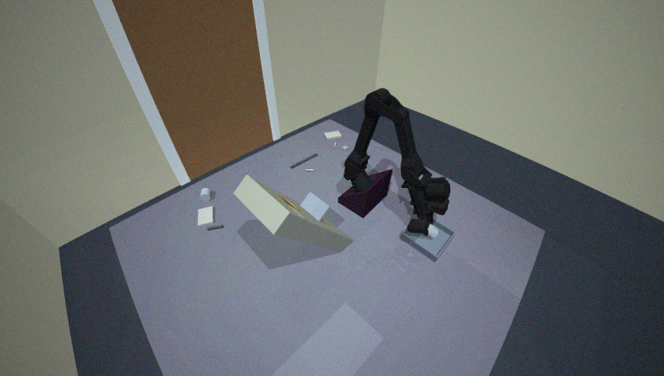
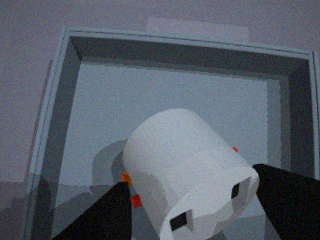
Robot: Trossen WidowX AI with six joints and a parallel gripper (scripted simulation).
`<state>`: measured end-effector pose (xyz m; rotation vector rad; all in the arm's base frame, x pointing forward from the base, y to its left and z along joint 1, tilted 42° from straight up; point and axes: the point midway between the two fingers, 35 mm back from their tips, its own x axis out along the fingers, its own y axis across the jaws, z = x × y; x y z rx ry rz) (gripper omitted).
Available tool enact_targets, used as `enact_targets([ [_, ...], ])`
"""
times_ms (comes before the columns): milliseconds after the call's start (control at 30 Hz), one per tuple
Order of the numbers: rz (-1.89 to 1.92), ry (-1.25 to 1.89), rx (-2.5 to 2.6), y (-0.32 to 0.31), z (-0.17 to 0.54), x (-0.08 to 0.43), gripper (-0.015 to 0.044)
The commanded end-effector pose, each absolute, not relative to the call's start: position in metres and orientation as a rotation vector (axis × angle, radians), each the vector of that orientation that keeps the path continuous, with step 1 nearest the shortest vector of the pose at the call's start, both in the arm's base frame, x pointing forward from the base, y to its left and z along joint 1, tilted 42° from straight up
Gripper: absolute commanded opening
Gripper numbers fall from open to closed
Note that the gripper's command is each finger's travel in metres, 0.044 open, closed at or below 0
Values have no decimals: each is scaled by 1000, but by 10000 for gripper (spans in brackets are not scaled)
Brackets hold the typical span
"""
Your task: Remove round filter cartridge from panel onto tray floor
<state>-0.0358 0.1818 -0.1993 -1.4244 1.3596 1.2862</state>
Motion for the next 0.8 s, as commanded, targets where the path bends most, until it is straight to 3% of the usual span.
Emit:
enact_targets([
  [0, 1287, 1358, -1423, 183, -199, -36, 289],
  [200, 1287, 1358, -1423, 183, -199, -36, 440],
  [500, 1287, 1358, -1424, 227, -148, -36, 440],
  [767, 1294, 1353, -1412, 226, -154, -38, 440],
])
